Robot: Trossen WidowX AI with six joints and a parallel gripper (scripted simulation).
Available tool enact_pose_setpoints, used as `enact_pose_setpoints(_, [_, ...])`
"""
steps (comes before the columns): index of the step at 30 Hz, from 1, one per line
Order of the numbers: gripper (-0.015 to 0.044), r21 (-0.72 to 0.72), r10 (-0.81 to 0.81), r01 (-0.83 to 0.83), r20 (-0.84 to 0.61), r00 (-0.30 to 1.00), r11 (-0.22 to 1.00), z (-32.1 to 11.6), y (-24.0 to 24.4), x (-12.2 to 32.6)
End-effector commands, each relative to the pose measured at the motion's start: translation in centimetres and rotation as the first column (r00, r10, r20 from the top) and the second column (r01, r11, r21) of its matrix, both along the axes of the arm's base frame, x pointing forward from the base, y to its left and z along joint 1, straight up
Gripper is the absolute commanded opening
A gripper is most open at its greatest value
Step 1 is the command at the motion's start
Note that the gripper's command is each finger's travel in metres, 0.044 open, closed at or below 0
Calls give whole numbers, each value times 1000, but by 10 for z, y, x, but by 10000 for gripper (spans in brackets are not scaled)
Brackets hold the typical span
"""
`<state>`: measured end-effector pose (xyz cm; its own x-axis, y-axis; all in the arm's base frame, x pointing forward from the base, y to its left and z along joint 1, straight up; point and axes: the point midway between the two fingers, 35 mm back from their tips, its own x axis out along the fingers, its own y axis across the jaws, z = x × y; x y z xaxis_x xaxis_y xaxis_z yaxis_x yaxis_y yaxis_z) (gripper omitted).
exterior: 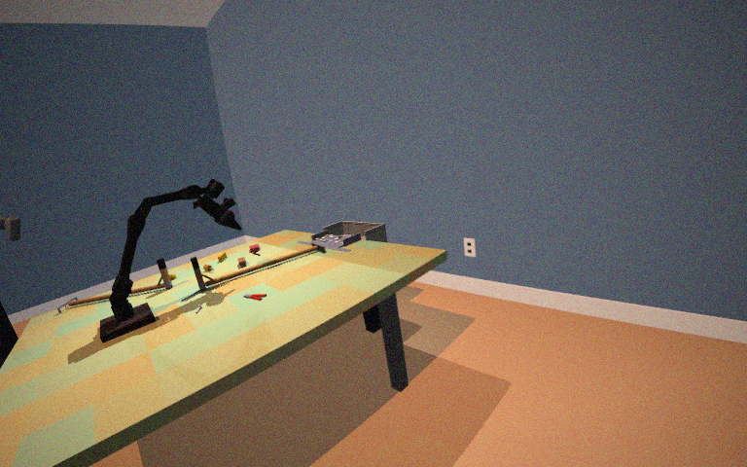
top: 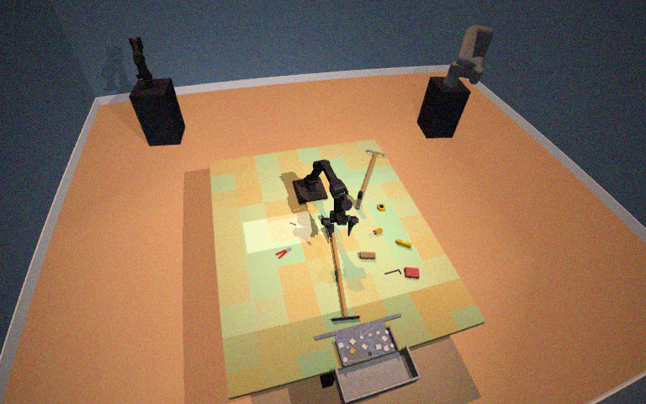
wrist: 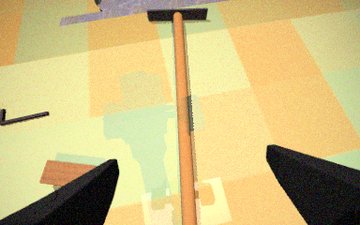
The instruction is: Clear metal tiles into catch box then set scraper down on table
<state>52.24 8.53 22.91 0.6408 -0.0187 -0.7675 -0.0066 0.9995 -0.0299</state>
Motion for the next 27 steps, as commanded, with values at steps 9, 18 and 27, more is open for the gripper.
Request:
enact_pose_setpoints(9, [440,20,-14,16,-80,997,1000,-40,-11,24])
enact_pose_setpoints(18, [440,31,-24,28,-141,990,999,-74,-21,38])
enact_pose_setpoints(27, [440,41,-31,39,-185,982,998,-99,-29,46])
